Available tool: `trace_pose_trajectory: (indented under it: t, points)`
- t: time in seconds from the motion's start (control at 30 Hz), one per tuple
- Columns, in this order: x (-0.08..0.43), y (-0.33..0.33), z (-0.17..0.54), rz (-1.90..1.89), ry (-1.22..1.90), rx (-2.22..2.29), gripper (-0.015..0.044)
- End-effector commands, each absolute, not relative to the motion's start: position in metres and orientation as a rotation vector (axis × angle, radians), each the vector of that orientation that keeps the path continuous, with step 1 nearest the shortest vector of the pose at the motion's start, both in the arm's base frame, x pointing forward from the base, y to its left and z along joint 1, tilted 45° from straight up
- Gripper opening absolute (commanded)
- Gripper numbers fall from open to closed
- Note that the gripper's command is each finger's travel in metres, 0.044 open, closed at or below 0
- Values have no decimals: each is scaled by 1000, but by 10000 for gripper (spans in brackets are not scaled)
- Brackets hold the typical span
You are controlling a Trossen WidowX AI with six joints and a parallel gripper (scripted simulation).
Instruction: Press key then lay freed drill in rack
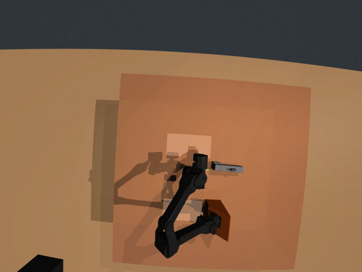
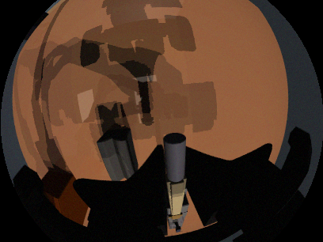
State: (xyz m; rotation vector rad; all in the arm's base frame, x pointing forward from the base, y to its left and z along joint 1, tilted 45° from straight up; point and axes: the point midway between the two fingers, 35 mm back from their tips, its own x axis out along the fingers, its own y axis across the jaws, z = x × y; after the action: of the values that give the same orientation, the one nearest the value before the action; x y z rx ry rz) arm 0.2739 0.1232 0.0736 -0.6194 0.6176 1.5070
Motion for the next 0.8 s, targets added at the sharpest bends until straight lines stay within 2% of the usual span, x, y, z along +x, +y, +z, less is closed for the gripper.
trace_pose_trajectory:
  t: [0.0,0.77]
  points:
    - [266,126,74,1505,621,-611,0]
    - [234,137,77,1506,621,-609,0]
